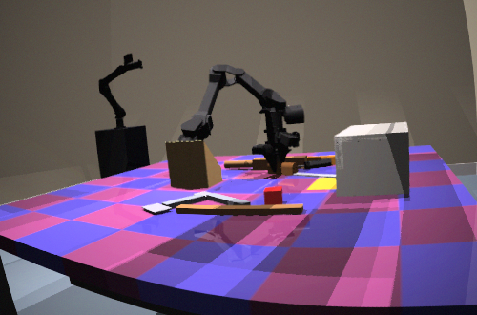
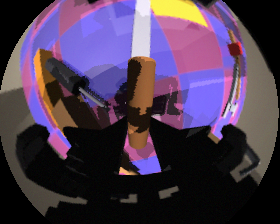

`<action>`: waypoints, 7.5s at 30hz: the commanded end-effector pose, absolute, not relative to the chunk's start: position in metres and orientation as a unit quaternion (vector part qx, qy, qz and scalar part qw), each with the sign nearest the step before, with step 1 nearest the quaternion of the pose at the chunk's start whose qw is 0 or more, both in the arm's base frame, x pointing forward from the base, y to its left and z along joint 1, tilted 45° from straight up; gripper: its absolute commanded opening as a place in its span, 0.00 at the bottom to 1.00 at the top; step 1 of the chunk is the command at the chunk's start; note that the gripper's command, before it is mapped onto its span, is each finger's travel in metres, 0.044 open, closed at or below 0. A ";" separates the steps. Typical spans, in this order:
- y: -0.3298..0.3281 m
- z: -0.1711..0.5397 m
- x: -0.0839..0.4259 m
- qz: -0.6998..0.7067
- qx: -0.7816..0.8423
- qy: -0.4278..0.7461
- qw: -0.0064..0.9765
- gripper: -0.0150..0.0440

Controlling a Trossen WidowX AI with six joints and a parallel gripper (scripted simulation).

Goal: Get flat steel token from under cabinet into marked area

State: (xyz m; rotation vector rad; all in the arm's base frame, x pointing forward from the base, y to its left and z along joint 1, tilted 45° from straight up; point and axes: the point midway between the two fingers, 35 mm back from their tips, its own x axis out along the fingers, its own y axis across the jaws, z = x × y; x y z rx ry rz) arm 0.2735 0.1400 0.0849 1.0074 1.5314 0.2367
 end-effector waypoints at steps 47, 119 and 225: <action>0.117 0.071 0.331 0.105 0.433 0.661 0.604 0.25; 0.085 0.053 0.405 0.105 0.432 0.660 0.606 0.25; 0.090 0.045 0.341 0.104 0.433 0.661 0.604 0.25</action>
